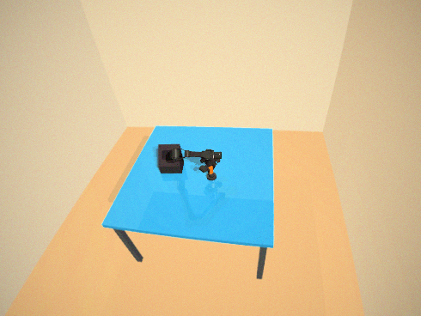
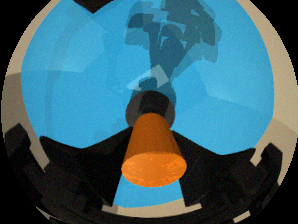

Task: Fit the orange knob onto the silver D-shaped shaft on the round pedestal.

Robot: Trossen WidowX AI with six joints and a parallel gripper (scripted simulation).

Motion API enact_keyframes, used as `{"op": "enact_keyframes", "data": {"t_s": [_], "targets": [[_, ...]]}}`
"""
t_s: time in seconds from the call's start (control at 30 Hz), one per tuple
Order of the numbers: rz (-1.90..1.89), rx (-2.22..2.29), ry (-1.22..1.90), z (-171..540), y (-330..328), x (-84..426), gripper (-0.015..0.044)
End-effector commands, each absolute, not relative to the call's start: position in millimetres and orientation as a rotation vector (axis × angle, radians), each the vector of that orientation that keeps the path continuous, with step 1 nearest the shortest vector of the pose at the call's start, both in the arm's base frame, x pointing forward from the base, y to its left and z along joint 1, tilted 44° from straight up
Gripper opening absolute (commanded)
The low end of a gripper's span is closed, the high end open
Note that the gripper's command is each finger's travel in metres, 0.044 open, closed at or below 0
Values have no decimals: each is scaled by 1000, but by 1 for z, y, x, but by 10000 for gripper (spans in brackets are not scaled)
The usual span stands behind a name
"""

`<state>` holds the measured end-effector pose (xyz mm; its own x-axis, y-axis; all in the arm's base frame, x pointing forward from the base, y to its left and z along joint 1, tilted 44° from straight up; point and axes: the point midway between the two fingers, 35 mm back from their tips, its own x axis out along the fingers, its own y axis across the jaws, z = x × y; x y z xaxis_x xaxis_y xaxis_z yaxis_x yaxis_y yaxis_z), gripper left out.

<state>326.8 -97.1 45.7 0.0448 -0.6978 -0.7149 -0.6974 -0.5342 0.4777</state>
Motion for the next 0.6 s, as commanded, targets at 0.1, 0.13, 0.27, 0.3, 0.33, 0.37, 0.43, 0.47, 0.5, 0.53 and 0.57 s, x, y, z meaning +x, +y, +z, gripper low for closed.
{"op": "enact_keyframes", "data": {"t_s": [0.1,0.13,0.27,0.3,0.33,0.37,0.43,0.47,0.5,0.53,0.57], "targets": [[-1553,2269,-1510,45,-96,324,0],[-1553,2269,-1510,45,-96,324,0],[-1553,2269,-1510,44,-98,325,0],[-1553,2269,-1510,44,-98,325,0],[-1553,2269,-1510,44,-98,325,0],[-1553,2269,-1510,44,-98,325,0],[-1553,2269,-1510,45,-97,325,0],[-1553,2270,-1510,45,-96,326,0],[-1553,2270,-1510,46,-96,326,0],[-1553,2270,-1510,47,-95,326,0],[-1553,2270,-1510,47,-95,326,0]]}}
